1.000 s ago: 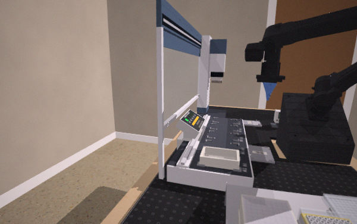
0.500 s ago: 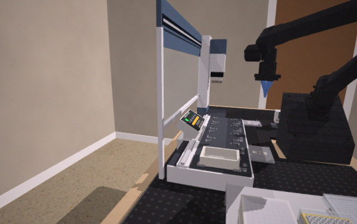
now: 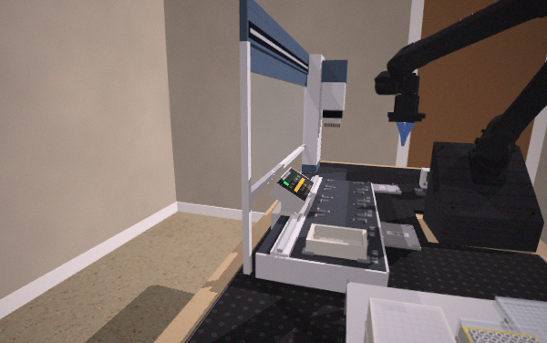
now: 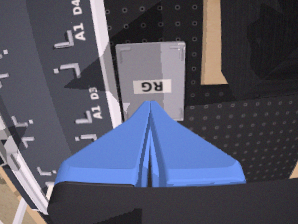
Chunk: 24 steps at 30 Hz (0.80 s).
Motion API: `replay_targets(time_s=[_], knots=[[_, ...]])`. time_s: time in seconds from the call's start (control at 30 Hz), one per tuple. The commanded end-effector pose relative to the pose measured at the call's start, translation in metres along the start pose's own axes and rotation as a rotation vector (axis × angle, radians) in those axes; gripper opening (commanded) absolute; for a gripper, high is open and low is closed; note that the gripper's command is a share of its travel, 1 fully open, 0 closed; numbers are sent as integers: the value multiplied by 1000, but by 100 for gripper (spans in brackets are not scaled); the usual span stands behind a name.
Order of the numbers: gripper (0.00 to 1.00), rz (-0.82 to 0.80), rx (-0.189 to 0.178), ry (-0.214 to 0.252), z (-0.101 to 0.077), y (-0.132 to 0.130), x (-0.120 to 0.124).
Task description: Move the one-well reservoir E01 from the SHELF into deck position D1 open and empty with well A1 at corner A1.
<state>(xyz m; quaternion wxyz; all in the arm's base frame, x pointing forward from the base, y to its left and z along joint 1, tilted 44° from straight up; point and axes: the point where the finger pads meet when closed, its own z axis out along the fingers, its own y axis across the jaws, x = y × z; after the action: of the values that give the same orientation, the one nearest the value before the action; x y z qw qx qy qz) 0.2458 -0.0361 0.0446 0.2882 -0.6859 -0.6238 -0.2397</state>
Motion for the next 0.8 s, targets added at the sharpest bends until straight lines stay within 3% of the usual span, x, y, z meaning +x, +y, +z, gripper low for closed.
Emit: replay_targets(time_s=[0.0, 0.17, 0.67, 0.77], knots=[[0, -60, -58, -30, -20, 22, -23], [0, -60, -58, -31, -20, 23, -39], [0, -56, -56, -39, -20, 26, -119], [0, -56, -55, -39, -20, 26, -125]])
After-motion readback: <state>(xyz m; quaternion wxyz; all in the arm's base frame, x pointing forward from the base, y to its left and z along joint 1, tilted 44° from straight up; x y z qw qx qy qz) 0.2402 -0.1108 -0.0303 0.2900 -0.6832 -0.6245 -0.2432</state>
